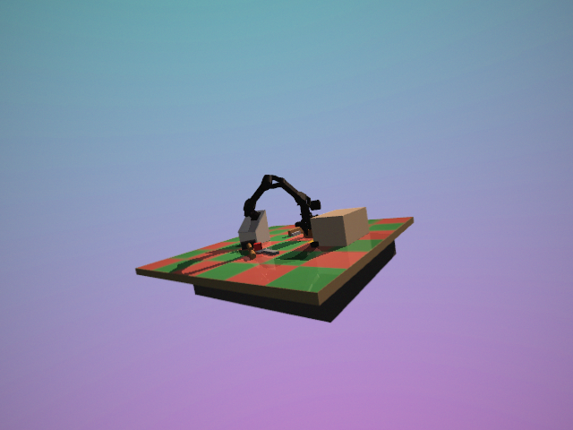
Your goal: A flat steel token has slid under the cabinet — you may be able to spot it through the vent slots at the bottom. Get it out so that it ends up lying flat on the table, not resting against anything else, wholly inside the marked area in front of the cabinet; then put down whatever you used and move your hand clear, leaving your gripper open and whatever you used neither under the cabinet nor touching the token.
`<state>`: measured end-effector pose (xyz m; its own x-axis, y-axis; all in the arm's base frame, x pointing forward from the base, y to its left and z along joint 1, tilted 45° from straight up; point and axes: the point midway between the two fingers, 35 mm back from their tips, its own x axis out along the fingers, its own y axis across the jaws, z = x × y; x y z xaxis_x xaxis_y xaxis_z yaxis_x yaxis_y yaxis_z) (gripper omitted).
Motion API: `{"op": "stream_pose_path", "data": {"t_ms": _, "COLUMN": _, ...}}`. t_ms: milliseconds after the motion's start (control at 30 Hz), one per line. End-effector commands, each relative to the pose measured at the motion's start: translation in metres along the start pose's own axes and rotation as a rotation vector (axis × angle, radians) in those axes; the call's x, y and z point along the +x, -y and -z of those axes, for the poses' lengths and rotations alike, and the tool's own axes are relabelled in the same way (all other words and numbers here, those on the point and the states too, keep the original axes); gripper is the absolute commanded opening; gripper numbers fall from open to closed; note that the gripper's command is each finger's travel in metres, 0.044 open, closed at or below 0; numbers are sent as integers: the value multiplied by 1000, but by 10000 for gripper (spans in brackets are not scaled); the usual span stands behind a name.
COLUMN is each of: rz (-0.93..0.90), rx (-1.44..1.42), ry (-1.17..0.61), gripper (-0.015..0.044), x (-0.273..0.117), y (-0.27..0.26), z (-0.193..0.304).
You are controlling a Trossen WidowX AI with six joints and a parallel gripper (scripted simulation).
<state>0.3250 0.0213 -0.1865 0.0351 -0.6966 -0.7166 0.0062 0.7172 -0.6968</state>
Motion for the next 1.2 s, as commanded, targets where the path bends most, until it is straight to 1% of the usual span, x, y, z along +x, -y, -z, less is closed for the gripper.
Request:
{"op": "stream_pose_path", "data": {"t_ms": 0, "rz": 2, "rx": 14, "ry": 14, "gripper": 0, "x": 0, "y": 1, "z": -12}}
{"op": "stream_pose_path", "data": {"t_ms": 1167, "rz": 2, "rx": 15, "ry": 16, "gripper": 0, "x": -1, "y": 1, "z": -47}}
